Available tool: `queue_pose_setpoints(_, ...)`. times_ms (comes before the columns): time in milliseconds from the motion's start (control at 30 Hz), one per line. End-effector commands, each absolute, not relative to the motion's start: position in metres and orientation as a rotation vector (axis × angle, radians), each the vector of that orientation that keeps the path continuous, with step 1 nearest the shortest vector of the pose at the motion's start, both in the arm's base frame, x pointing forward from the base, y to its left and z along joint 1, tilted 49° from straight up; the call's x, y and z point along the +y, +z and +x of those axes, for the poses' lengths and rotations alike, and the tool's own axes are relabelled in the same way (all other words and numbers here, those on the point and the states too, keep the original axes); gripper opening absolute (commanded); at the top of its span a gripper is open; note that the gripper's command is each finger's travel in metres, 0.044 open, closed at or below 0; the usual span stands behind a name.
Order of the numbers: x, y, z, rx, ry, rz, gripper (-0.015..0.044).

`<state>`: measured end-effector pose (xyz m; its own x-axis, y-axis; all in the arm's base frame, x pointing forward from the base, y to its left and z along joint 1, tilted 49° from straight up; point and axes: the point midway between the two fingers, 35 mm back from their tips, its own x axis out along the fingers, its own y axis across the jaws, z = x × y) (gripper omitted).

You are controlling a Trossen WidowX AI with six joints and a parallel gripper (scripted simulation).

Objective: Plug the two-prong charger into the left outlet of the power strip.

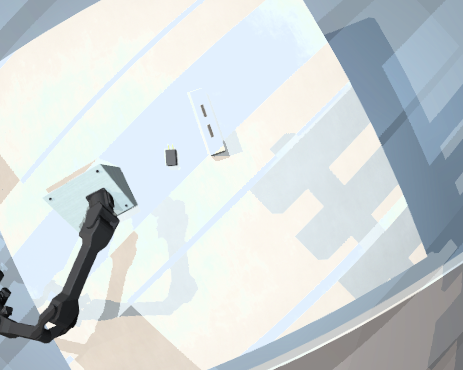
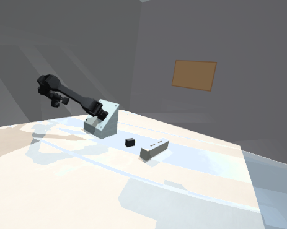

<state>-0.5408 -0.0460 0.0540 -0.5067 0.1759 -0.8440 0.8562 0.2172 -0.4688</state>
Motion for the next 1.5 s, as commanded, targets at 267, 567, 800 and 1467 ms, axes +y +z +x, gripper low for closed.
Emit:
queue_pose_setpoints(267,-0.076,0.069,-0.535,1.85,-1.329,0.911,0.044)
queue_pose_setpoints(567,-0.112,0.094,-0.528,1.862,-1.397,0.824,0.044)
queue_pose_setpoints(800,-0.138,0.114,-0.522,1.863,-1.459,0.75,0.044)
queue_pose_setpoints(1467,-0.207,0.17,-0.492,1.824,-1.627,0.527,0.044)
